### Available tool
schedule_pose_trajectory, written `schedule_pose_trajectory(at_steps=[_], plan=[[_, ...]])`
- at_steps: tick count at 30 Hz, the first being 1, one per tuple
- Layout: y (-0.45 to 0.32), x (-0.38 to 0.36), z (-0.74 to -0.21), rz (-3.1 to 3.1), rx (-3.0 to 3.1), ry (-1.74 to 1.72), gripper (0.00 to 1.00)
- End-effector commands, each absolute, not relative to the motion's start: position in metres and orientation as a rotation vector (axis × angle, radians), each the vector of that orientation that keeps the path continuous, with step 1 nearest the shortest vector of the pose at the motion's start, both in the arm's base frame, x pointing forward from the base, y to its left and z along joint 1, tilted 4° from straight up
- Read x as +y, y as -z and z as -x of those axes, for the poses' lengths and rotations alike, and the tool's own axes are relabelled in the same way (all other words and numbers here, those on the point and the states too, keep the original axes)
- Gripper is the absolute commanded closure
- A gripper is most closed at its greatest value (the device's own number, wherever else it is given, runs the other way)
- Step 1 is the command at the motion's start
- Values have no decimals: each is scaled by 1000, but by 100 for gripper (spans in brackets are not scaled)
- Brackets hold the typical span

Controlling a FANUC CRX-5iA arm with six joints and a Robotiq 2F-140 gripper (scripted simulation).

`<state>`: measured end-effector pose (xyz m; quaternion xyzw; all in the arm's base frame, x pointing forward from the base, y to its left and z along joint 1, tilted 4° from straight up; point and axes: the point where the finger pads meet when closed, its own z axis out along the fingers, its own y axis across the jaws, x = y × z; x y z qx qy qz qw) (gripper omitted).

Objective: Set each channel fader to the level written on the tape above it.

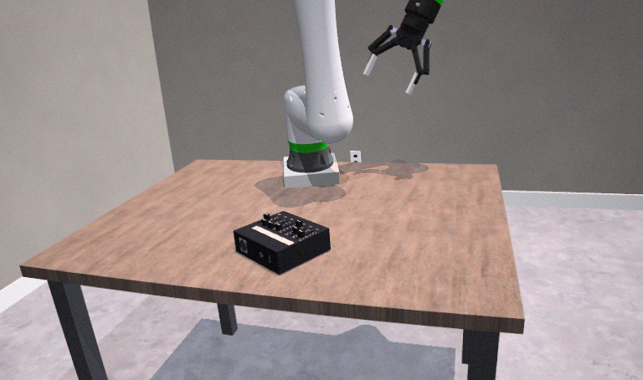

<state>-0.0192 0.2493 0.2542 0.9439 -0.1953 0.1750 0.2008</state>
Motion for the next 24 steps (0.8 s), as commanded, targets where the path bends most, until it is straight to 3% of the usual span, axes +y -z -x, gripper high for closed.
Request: schedule_pose_trajectory(at_steps=[1, 24], plan=[[-254, 249, 19, -2638, -546, -489, 0], [-251, 255, 11, -2620, -685, -483, 0]])
